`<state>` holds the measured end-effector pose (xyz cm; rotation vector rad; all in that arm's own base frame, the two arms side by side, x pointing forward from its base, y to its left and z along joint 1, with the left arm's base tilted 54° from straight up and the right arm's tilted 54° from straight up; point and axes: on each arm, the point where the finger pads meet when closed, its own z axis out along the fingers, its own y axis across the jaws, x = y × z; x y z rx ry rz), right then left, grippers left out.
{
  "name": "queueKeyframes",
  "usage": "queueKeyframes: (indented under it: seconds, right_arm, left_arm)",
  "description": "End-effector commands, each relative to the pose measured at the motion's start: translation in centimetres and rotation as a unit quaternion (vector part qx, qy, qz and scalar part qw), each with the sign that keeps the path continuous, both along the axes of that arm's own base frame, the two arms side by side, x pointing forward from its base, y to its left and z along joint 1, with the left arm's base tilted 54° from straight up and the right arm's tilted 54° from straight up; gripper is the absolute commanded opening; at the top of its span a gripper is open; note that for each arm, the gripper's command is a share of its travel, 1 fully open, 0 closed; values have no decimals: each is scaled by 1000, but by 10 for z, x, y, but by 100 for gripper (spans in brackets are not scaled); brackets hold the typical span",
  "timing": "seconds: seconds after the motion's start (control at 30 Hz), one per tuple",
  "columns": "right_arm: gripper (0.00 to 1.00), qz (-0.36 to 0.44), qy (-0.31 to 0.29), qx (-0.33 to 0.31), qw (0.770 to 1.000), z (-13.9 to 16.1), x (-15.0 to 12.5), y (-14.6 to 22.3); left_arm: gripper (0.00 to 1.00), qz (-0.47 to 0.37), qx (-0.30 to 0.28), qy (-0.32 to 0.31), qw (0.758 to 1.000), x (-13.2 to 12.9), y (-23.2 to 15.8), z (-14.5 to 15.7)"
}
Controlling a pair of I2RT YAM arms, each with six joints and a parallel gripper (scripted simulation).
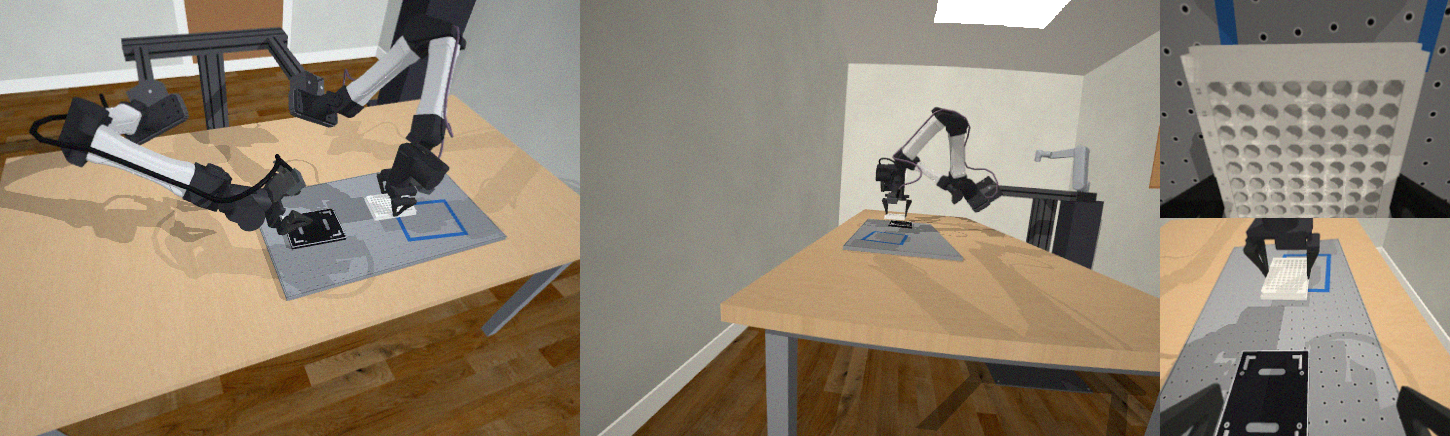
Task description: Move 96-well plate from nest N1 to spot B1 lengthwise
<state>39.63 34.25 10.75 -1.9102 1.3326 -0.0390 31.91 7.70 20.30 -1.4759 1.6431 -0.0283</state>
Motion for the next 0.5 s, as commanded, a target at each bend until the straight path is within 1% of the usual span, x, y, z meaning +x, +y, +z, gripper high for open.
queueKeyframes:
  seconds: [0.0,0.13,0.23,0.3,0.47]
  right_arm:
    - [100,1,-29,16,999,-7,14,54]
    - [100,14,-31,17,999,-31,13,89]
    - [100,21,-31,16,999,-46,10,108]
    - [100,21,-31,16,999,-46,10,108]
    - [100,31,-30,15,999,-64,5,128]
  left_arm:
    - [79,-67,-4,3,998,6,8,28]
    - [79,-65,-2,-4,998,15,39,42]
    - [79,-53,0,-9,999,18,64,52]
    - [79,-53,0,-9,999,18,64,52]
    - [79,-26,4,-17,1000,22,99,61]
